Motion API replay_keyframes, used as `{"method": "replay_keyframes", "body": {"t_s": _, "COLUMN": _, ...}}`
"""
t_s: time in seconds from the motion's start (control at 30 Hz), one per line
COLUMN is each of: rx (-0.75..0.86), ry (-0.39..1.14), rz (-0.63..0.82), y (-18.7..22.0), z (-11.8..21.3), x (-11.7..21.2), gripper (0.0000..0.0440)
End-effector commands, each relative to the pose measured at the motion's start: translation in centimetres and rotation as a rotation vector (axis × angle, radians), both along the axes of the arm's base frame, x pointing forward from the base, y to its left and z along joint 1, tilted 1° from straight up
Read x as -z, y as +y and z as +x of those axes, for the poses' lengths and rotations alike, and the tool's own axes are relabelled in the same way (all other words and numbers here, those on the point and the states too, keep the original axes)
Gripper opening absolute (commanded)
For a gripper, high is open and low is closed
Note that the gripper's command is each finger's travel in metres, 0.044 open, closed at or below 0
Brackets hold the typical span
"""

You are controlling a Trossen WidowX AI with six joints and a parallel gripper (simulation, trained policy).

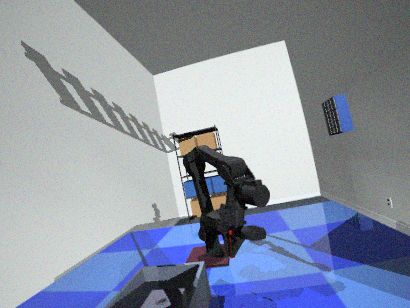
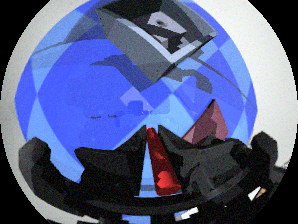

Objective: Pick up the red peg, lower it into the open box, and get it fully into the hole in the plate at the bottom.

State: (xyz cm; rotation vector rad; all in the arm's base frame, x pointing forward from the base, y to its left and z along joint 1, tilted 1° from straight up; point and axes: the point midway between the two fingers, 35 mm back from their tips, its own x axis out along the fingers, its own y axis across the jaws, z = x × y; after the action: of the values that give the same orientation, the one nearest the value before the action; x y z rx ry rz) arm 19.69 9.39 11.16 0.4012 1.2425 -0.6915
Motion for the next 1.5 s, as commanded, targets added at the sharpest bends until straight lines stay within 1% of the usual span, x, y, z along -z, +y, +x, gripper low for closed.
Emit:
{"method": "replay_keyframes", "body": {"t_s": 0.0, "rx": 0.030, "ry": -0.042, "rz": -0.011, "y": -0.9, "z": 0.8, "x": -1.8, "gripper": 0.0003}}
{"method": "replay_keyframes", "body": {"t_s": 0.37, "rx": 0.171, "ry": -0.143, "rz": -0.032, "y": -4.3, "z": 4.1, "x": -4.3, "gripper": 0.0000}}
{"method": "replay_keyframes", "body": {"t_s": 0.67, "rx": 0.266, "ry": -0.195, "rz": -0.051, "y": -7.5, "z": 6.9, "x": -5.0, "gripper": 0.0000}}
{"method": "replay_keyframes", "body": {"t_s": 1.07, "rx": 0.313, "ry": -0.218, "rz": -0.068, "y": -12.2, "z": 10.4, "x": -4.1, "gripper": 0.0000}}
{"method": "replay_keyframes", "body": {"t_s": 1.47, "rx": 0.250, "ry": -0.179, "rz": -0.046, "y": -15.7, "z": 12.8, "x": -1.7, "gripper": 0.0003}}
